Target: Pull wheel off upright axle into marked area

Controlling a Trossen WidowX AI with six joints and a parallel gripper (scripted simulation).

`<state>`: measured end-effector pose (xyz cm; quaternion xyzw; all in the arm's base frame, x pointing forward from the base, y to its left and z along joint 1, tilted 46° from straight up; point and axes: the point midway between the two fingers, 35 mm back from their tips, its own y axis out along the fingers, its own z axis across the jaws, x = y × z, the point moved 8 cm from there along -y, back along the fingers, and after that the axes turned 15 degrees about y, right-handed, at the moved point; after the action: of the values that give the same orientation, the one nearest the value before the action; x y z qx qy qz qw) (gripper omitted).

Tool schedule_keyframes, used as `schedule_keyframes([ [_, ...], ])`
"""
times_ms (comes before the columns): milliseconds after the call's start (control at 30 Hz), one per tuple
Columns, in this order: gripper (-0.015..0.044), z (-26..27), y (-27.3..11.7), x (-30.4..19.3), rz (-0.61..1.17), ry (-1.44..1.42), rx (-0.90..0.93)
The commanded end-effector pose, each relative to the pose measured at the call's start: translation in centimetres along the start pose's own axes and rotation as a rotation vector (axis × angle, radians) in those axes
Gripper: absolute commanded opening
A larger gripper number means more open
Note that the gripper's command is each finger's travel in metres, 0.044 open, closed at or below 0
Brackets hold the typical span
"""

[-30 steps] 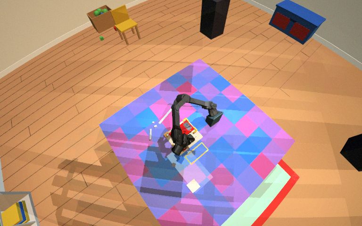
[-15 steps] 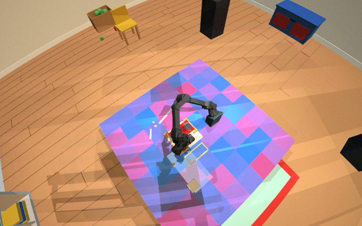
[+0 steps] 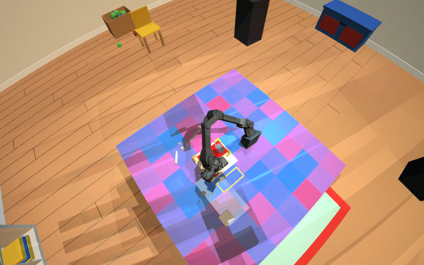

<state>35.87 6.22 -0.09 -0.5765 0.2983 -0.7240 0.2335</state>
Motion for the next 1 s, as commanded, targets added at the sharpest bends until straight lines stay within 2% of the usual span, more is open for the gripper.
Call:
schedule_keyframes([
  [0, 0.0000, 0.04, -0.30, -0.06, 0.006, 0.006, 0.000],
  [967, 0.0000, 0.01, -1.26, -0.07, 0.005, 0.004, 0.002],
])
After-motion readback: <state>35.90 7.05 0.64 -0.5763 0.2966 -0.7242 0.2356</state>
